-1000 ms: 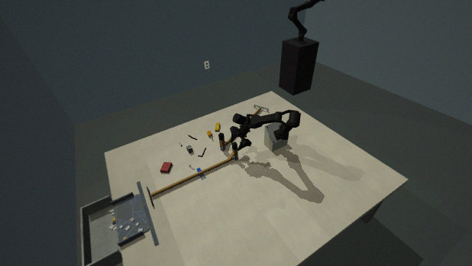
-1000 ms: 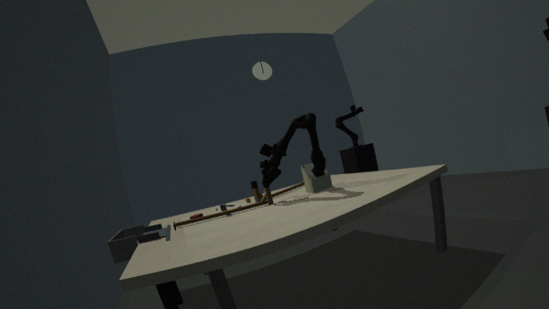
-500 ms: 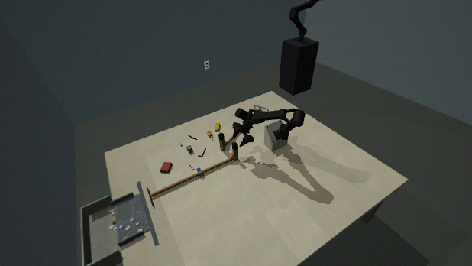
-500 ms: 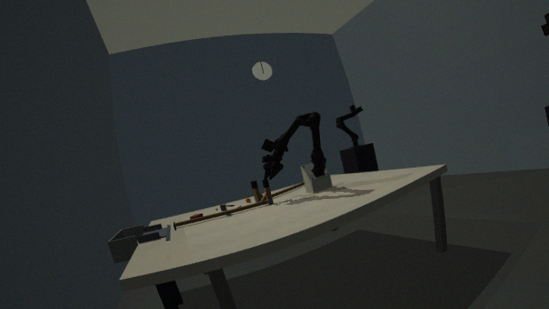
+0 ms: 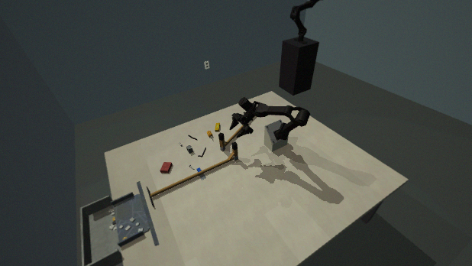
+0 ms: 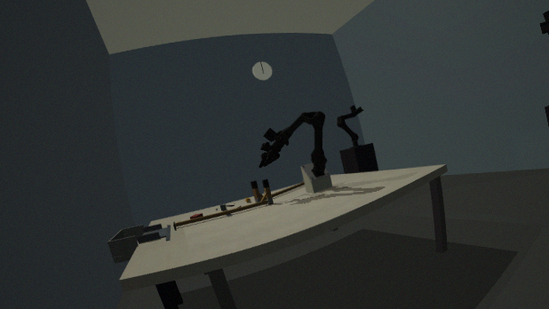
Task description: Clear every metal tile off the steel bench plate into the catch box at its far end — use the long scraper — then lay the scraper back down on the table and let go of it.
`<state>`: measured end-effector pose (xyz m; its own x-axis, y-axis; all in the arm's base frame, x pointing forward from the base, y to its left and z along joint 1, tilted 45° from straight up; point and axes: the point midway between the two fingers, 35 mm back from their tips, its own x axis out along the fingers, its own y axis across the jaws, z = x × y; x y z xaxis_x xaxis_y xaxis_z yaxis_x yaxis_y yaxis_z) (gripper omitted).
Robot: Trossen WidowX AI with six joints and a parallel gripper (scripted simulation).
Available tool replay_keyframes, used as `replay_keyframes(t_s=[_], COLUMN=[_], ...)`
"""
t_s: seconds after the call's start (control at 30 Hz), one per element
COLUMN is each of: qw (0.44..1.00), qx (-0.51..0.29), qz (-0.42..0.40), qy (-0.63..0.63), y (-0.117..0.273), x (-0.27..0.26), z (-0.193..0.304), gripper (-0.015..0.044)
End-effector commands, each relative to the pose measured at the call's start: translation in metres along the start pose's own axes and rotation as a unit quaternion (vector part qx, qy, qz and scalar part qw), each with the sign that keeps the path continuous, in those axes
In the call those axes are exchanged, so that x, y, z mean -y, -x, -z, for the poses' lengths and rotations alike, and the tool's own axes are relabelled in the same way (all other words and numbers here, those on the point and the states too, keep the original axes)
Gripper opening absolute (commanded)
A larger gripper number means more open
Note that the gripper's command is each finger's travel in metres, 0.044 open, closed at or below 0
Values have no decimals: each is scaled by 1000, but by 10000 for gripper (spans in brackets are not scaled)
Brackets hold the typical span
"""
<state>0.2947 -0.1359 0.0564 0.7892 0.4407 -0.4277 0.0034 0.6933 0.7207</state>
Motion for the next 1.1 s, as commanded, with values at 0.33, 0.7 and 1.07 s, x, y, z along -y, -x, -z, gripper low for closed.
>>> replay_keyframes(t_s=[0.33,0.7,1.07], qw=[993,981,970], qx=[121,194,240], qz=[-11,-18,-28], qy=[0,13,29], y=[61,115,162], x=[-2,-9,-21], z=[-58,-88,-104], gripper=[440,440,440])
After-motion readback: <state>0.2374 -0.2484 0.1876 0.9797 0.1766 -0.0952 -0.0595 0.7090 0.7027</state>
